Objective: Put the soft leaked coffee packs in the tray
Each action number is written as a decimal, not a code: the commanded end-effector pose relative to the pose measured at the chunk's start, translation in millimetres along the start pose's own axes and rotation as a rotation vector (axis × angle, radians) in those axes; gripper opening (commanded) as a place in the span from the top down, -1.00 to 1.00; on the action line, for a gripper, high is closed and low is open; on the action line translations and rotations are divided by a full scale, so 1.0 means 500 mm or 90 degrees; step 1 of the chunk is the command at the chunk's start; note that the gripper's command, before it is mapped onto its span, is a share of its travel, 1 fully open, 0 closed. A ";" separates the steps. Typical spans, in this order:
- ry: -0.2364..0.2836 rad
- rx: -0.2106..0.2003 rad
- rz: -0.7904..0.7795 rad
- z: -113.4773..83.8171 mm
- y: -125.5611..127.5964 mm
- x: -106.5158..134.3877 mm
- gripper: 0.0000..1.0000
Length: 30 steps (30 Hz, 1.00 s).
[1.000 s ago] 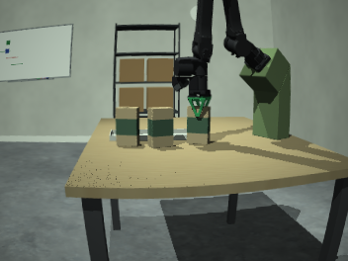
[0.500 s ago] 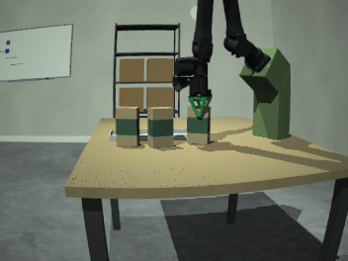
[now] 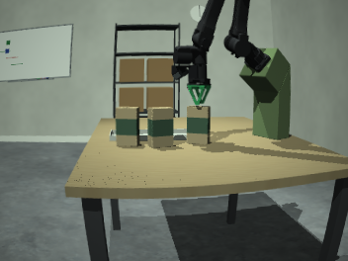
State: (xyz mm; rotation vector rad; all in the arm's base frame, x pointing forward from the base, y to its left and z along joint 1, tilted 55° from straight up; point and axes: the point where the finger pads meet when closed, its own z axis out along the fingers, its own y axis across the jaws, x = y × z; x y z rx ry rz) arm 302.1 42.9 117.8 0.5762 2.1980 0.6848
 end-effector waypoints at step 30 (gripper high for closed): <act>-0.028 -0.007 -0.020 -0.105 0.020 -0.034 -0.55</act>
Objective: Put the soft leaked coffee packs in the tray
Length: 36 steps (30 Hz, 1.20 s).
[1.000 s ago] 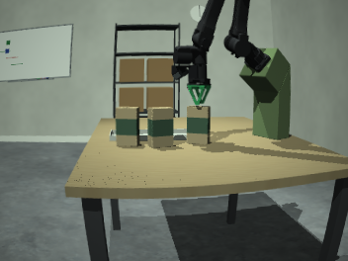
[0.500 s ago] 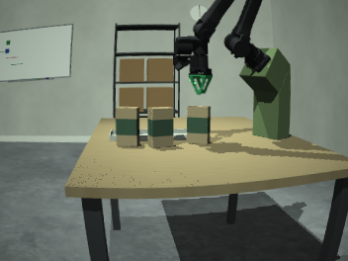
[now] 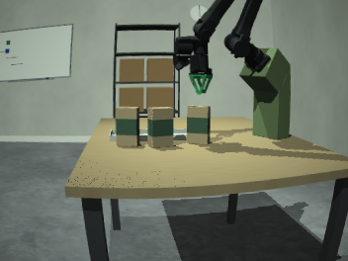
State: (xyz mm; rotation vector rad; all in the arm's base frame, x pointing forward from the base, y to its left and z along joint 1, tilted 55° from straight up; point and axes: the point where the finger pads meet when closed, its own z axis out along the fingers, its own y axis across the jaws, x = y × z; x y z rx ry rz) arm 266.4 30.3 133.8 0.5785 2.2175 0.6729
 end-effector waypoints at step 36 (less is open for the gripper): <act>-0.021 -0.011 -0.231 -0.026 0.126 -0.140 -0.55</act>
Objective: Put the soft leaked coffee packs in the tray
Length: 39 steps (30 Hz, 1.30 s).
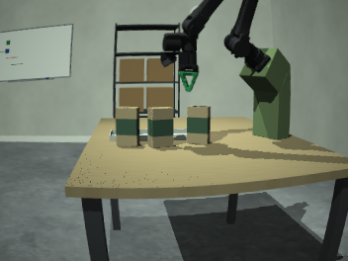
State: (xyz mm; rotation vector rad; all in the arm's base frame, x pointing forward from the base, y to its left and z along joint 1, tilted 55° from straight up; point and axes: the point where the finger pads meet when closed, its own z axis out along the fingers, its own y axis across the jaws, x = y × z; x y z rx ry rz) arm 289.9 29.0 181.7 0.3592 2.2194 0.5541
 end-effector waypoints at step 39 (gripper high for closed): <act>0.005 -0.013 -0.353 0.103 0.121 -0.189 -0.55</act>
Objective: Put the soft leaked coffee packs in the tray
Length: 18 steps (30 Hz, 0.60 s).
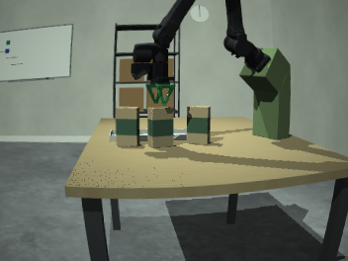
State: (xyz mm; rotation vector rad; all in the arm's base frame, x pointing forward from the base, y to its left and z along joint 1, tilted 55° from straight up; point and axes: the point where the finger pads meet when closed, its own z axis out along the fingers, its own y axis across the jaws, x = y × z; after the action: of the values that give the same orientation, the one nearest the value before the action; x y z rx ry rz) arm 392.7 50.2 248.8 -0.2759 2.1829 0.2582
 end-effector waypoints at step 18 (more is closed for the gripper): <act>-0.017 0.001 0.003 -0.012 0.005 -0.011 -0.55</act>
State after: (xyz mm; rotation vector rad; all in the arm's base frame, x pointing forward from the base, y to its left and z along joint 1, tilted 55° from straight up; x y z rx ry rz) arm 393.0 50.3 246.1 -0.2718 2.1870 0.2609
